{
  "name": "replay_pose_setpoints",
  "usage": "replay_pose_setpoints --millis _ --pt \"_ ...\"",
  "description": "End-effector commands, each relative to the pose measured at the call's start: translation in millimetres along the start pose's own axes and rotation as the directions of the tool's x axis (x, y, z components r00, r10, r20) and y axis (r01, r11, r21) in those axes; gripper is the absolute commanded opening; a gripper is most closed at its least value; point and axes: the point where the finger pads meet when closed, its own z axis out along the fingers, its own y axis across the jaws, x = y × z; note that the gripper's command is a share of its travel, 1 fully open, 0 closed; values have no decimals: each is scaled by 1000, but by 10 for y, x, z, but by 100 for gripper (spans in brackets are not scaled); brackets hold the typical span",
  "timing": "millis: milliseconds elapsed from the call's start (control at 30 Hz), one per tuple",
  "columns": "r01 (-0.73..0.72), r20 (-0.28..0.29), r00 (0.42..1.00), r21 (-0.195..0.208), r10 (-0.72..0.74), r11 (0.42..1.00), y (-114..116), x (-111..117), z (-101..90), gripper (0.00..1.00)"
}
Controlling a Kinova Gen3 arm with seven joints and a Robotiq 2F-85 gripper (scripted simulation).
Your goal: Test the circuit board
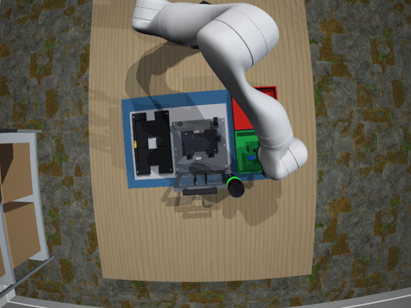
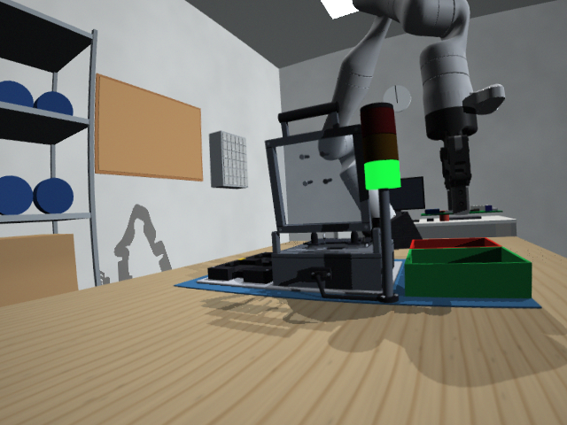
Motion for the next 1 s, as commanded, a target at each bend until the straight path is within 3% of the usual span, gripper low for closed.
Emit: replay_pose_setpoints --millis 0,467,967 --pt "0 -1 1000 -1 0 1000 4 4 -8 77" --pt "0 -1 1000 -1 0 1000 4 5 46 77" --pt "0 -1 1000 -1 0 1000 4 6 349 77"
